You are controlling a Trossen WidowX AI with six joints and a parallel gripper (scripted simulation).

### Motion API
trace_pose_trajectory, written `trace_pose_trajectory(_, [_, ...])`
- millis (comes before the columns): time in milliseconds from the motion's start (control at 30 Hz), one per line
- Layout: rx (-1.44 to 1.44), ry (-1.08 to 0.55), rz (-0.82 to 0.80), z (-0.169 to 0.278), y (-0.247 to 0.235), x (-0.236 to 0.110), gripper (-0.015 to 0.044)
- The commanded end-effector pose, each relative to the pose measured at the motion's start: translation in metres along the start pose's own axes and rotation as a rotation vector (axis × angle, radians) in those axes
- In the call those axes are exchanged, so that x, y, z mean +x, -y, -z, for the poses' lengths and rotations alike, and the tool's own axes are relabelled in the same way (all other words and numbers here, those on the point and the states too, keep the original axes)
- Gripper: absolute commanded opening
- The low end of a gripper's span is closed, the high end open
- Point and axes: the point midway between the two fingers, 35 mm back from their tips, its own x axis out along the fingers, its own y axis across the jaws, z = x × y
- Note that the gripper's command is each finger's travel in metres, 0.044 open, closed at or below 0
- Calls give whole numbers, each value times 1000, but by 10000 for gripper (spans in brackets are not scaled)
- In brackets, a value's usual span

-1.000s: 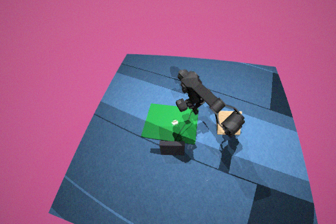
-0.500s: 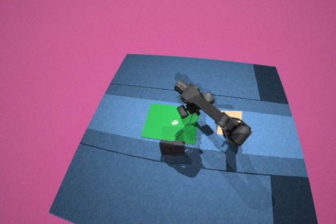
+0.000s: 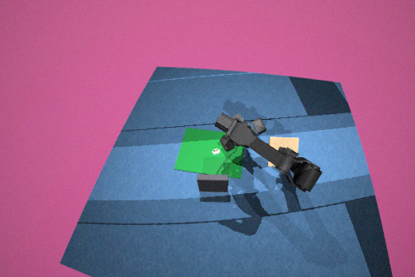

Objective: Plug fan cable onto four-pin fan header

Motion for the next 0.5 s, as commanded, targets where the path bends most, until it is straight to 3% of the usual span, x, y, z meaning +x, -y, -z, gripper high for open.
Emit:
trace_pose_trajectory(0, [9, 69, 16, 1, 1, 0, 0])
trace_pose_trajectory(467, [48, 312, 31, 5, 0, 0, 0])
